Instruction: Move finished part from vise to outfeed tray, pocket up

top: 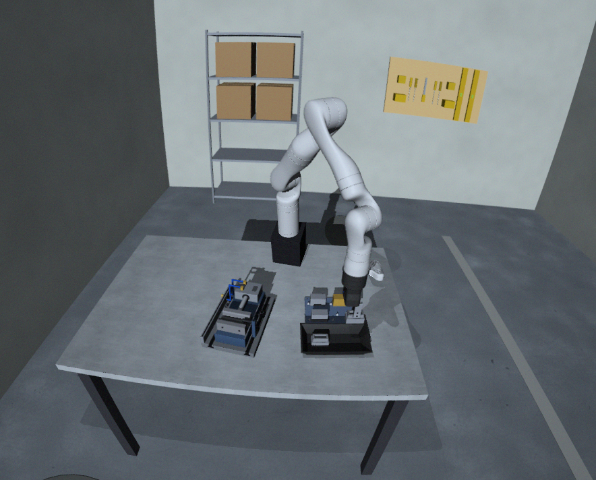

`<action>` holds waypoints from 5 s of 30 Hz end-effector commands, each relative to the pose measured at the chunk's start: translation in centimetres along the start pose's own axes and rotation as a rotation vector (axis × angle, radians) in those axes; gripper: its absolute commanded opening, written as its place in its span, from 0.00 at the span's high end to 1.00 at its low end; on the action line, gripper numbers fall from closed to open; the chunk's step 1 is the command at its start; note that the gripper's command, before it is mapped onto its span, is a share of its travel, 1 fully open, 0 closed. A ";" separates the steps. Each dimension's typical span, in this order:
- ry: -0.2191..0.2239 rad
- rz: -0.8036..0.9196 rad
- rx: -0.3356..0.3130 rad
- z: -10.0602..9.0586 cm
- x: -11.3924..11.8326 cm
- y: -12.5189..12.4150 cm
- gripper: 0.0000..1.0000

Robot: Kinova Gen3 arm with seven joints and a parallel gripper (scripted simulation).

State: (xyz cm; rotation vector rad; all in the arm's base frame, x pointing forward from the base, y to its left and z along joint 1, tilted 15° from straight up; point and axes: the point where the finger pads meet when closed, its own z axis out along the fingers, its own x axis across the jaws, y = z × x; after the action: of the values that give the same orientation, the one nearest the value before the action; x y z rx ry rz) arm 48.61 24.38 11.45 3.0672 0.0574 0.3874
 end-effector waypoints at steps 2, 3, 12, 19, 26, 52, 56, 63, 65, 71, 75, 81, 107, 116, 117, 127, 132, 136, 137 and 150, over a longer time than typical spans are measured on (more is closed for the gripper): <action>-0.001 -0.002 -0.007 -0.1 0.1 0.4 1.00; -0.001 -0.002 -0.007 -0.1 0.1 0.4 1.00; -0.001 -0.002 -0.007 -0.1 0.1 0.4 1.00; -0.001 -0.002 -0.007 -0.1 0.1 0.4 1.00; -0.001 -0.002 -0.007 -0.1 0.1 0.4 1.00; -0.001 -0.005 -0.007 -0.1 0.2 0.5 1.00; -0.001 -0.006 -0.006 -0.1 0.2 0.5 1.00; -0.001 -0.006 -0.006 -0.1 0.2 0.6 1.00; -0.001 -0.007 -0.006 -0.1 0.2 0.6 1.00; -0.001 -0.007 -0.006 -0.1 0.2 0.6 1.00; -0.001 -0.007 -0.006 -0.1 0.2 0.6 1.00; -0.001 -0.007 -0.006 -0.1 0.2 0.6 1.00; -0.001 -0.007 -0.007 -0.1 0.2 0.6 1.00; -0.003 -0.008 -0.008 0.2 0.1 0.6 1.00; -0.001 -0.008 -0.007 0.3 0.2 0.5 1.00; 0.000 -0.009 -0.005 0.9 0.1 0.5 1.00; 0.003 -0.010 -0.003 1.5 0.2 0.4 1.00; 0.003 -0.010 -0.002 2.1 0.2 0.4 1.00; 0.003 -0.010 -0.002 2.2 0.2 0.4 1.00; 0.003 -0.010 -0.002 4.2 0.2 0.4 1.00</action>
State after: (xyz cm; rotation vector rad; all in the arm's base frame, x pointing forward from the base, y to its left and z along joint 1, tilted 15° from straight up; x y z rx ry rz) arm 49.76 23.97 8.17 3.0657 0.0623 0.3922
